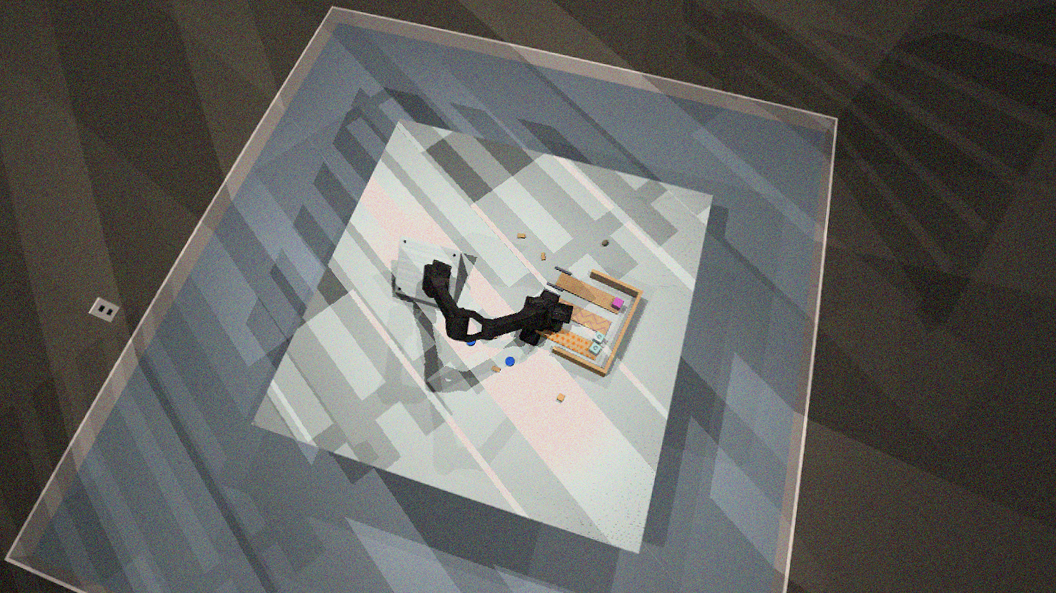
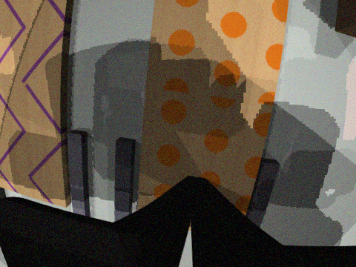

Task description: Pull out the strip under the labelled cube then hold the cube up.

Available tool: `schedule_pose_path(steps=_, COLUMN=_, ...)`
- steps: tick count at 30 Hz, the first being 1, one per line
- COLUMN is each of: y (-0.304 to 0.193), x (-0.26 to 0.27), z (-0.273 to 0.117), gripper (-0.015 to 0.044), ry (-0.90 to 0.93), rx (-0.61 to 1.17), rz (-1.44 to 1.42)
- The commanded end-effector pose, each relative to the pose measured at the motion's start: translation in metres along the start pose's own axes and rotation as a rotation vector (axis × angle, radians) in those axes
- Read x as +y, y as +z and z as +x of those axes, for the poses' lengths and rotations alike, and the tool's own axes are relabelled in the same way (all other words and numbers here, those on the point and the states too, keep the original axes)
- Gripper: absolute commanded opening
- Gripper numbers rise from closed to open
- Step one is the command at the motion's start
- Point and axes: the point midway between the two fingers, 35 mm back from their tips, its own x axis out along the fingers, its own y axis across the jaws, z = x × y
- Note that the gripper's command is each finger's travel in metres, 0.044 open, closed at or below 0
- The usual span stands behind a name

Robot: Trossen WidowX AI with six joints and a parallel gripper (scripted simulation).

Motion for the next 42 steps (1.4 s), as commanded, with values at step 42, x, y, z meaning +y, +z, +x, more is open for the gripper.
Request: schedule_pose_path(steps=42, y=-0.0003, x=-0.0004, z=0.0046, gripper=0.0000, ry=-0.004, rx=0.000, rz=-0.005)
